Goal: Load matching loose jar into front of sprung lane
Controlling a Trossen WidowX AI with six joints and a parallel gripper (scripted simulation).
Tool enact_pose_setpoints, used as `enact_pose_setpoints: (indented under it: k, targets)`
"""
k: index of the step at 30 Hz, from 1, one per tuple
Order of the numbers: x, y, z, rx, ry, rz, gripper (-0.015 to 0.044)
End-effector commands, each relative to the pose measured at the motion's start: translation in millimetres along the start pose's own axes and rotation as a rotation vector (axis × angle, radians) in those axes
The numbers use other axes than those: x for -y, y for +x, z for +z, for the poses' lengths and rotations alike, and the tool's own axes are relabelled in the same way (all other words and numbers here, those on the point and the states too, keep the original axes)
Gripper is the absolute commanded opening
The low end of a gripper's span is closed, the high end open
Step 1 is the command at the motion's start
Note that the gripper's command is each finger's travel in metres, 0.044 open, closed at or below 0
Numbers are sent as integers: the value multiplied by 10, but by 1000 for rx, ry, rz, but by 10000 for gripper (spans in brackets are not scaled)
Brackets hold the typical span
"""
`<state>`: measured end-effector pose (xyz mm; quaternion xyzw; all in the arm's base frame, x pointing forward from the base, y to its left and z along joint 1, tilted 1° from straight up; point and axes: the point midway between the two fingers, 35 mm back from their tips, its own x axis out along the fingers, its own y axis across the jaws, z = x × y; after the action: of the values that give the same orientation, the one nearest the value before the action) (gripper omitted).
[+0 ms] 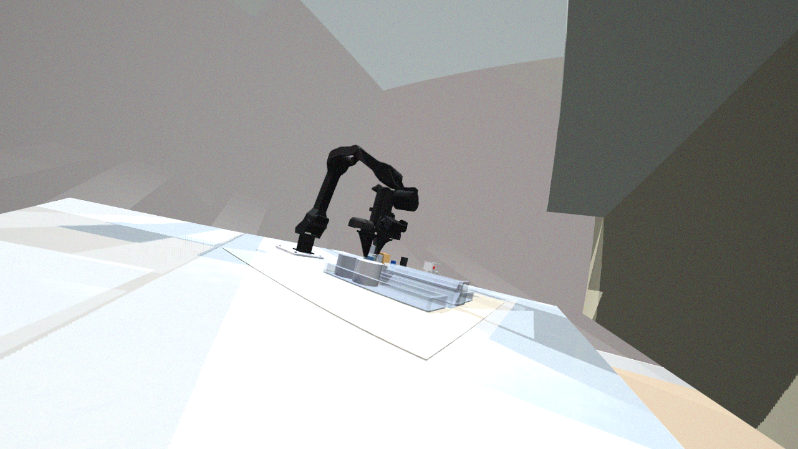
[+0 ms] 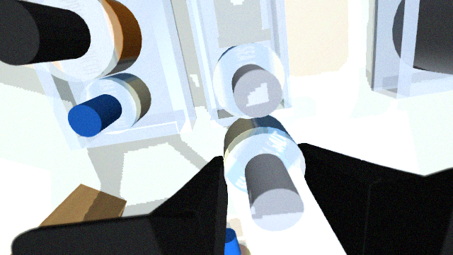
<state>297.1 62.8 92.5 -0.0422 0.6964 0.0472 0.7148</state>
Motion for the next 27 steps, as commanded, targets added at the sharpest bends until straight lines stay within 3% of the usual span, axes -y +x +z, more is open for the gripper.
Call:
enact_pose_setpoints:
  k: [1,27]
  targets:
    - [3,-10,81,23,2,-1,0]
    - [3,-12,168,24,2,-1,0]
